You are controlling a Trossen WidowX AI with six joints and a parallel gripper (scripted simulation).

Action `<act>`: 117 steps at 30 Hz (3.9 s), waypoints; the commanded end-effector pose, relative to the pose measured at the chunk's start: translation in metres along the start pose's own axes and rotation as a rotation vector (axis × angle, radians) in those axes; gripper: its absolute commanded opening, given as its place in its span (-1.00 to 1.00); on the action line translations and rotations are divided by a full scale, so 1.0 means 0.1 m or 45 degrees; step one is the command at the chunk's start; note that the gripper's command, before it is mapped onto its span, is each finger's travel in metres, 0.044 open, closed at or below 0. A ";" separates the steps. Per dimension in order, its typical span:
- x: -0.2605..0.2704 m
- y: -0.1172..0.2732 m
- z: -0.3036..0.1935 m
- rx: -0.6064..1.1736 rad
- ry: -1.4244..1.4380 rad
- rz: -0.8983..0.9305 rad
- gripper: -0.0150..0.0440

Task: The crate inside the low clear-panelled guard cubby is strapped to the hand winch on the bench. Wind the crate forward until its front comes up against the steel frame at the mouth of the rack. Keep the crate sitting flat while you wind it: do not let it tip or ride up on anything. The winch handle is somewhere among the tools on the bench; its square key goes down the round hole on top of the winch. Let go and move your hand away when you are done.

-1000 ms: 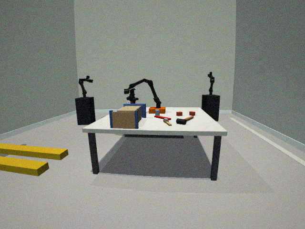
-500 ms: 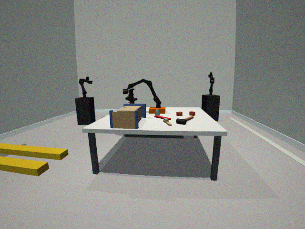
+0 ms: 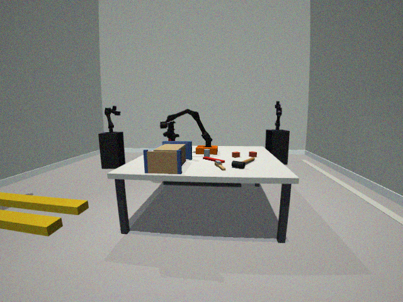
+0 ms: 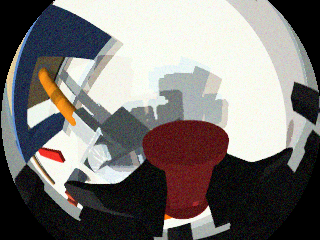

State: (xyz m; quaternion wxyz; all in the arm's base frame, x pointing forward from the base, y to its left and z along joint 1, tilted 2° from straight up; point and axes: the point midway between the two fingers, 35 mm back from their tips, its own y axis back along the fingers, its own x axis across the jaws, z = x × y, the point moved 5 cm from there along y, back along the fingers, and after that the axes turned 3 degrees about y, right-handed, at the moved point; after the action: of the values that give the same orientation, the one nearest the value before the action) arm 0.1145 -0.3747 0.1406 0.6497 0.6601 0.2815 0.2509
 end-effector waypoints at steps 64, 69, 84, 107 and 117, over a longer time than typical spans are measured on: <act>0.58 0.05 0.46 -0.047 0.022 0.023 -0.49; 0.66 0.05 0.49 -0.047 0.022 0.024 -0.49; 0.77 0.05 0.51 -0.048 0.022 0.026 -0.49; 0.86 0.05 0.52 -0.048 0.022 0.027 -0.49; 1.02 0.05 0.51 -0.048 0.022 0.029 -0.49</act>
State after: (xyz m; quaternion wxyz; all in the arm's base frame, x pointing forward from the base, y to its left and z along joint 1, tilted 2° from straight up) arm 0.2102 -0.3537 0.1404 0.6647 0.6455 0.2792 0.2521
